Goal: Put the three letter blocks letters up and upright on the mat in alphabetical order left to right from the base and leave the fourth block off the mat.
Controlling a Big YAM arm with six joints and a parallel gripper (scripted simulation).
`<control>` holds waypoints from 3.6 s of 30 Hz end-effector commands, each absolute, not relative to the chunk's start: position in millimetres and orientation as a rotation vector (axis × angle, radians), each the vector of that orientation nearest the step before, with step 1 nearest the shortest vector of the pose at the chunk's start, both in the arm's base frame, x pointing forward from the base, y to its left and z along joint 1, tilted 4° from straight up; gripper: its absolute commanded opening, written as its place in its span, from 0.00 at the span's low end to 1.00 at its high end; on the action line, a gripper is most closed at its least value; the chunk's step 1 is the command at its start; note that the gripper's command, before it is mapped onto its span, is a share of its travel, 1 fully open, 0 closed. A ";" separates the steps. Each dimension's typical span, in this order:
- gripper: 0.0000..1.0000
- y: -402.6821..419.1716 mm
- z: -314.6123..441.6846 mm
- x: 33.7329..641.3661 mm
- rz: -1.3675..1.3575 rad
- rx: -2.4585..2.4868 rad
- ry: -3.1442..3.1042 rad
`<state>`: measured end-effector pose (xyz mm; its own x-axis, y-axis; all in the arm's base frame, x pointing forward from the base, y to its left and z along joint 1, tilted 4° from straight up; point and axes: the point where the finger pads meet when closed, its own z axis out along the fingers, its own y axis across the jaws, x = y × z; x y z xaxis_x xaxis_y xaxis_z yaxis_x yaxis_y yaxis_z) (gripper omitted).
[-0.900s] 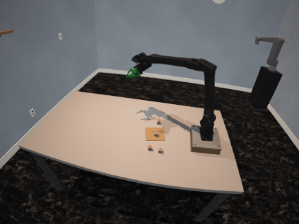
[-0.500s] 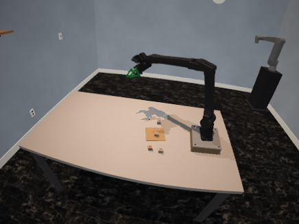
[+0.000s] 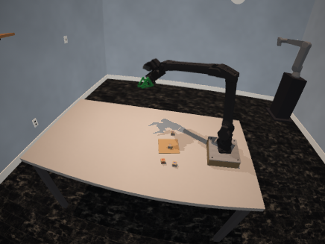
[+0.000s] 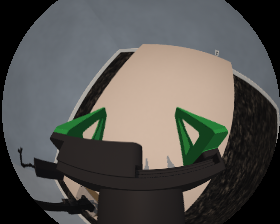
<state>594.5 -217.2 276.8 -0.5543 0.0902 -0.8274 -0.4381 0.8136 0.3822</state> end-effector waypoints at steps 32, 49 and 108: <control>1.00 133.1 107.6 331.5 0.364 -0.848 2.294; 1.00 132.5 101.2 327.4 0.352 -0.854 2.302; 1.00 119.8 99.6 401.0 0.351 -0.876 2.308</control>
<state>390.9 116.0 91.0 -0.5989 -0.4929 -0.6311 -0.6585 0.7516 0.0379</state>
